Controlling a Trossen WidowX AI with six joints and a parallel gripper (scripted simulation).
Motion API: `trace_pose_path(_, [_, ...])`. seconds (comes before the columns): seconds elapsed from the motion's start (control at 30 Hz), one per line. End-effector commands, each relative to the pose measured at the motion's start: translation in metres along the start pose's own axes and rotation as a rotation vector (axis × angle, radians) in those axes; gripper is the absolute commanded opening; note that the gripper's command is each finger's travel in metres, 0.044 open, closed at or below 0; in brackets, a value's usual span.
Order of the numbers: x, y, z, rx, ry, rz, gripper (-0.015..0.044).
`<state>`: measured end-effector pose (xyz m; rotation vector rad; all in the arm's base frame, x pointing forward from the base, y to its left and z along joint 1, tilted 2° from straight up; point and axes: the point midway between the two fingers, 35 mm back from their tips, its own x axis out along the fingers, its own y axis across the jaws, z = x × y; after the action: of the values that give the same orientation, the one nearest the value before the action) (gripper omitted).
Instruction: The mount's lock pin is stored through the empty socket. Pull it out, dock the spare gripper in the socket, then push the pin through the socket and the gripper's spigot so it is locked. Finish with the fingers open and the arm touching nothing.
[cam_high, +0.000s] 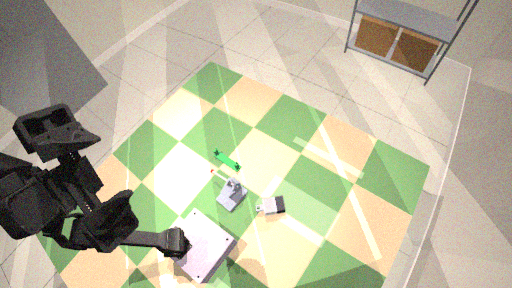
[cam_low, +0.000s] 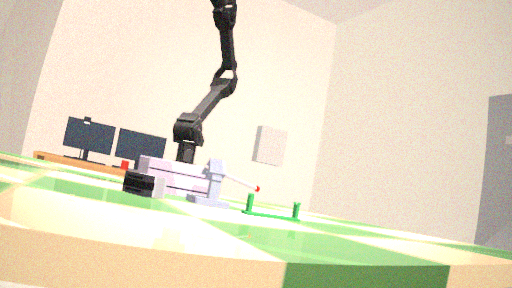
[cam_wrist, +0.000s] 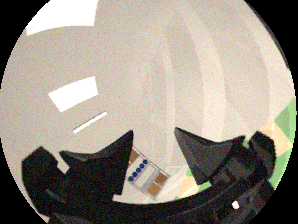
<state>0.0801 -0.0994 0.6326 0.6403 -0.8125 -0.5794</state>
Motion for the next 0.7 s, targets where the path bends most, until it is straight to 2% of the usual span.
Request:
trace_pose_path(0.0, [0.02,-0.019,-0.031,-0.085,0.108,-0.046,0.03])
trace_pose_path(0.33, [0.044,-0.047,-0.099,-0.282,0.344,-0.071,0.03])
trace_pose_path(0.67, [0.05,-0.068,-0.171,-0.49,0.59,-0.04,0.03])
